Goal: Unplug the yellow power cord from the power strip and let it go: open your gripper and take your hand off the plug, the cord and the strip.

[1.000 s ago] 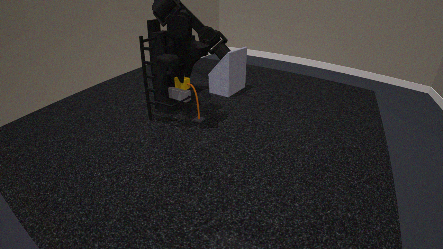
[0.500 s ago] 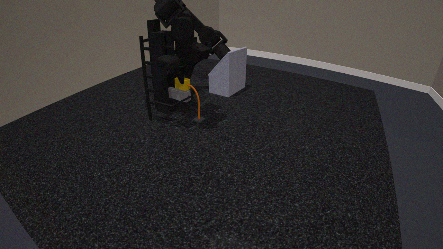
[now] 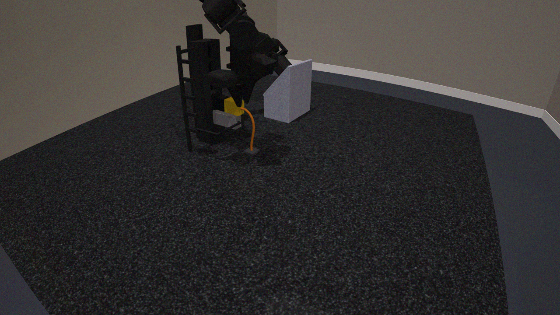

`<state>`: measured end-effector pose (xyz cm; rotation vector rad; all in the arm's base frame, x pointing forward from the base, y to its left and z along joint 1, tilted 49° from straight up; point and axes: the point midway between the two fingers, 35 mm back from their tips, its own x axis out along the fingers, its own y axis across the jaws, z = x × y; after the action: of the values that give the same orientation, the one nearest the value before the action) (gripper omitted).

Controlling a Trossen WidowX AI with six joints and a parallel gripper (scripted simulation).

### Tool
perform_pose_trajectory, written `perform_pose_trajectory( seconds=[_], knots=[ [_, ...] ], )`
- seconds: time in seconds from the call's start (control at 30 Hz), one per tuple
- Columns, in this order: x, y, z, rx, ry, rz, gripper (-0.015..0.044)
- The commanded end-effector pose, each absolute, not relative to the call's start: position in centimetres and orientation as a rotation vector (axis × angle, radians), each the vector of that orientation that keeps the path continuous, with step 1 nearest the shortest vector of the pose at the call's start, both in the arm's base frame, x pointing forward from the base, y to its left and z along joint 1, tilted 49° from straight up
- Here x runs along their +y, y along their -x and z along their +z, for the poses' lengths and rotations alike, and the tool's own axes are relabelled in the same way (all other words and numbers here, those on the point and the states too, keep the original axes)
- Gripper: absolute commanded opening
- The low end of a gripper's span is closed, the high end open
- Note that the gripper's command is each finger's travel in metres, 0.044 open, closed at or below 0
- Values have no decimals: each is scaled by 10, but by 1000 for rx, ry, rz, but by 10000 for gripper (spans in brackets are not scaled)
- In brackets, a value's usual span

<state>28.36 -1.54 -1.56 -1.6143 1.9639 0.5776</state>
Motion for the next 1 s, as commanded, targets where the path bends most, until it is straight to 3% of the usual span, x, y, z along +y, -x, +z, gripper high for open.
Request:
perform_pose_trajectory(
  seconds=[0.0,0.07,0.27,0.97],
  knots=[
    [5,-290,-29,1923,1595,603,0],
    [8,-290,-31,1923,1595,604,0],
    [-8,-286,-22,1946,1584,586,157],
    [-1,-287,-15,1928,1598,603,160]
  ],
)
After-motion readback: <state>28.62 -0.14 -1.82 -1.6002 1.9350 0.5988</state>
